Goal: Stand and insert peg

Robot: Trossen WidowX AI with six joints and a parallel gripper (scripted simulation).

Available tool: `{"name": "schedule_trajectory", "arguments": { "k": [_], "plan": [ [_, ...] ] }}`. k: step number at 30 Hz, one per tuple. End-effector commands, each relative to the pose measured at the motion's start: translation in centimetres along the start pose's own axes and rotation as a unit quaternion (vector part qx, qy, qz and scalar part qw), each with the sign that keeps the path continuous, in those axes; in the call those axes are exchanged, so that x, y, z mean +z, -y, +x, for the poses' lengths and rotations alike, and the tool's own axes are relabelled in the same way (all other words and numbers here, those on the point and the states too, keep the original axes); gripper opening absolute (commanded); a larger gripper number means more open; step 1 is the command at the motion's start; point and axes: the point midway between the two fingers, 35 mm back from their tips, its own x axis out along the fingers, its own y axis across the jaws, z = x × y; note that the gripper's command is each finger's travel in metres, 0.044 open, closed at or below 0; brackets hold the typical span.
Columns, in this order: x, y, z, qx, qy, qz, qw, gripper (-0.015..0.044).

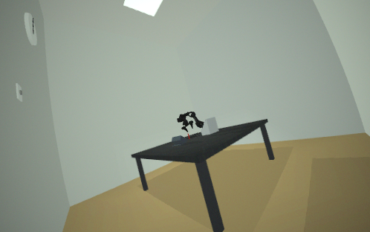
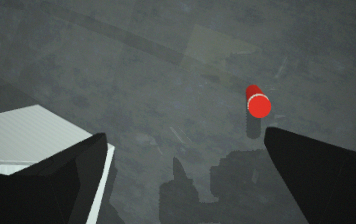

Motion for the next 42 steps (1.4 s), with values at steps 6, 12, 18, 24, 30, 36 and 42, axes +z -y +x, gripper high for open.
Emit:
{"name": "schedule_trajectory", "arguments": {
  "k": [6,12,18,24,30,36,42],
  "plan": [
    [1.1,1.3,-0.9,-0.105,-0.057,-0.014,0.993,0.0440],
    [2.1,2.0,-1.7,-0.177,-0.075,-0.024,0.981,0.0440],
    [2.1,2.0,-1.7,-0.177,-0.075,-0.024,0.981,0.0440],
    [2.0,2.3,-1.0,-0.179,-0.071,-0.005,0.981,0.0440],
    [1.8,2.7,0.1,-0.181,-0.066,0.022,0.981,0.0440],
    [1.8,2.9,0.6,-0.180,-0.066,0.022,0.981,0.0440],
    [1.8,3.2,1.6,-0.179,-0.065,0.022,0.981,0.0440]
  ]
}}
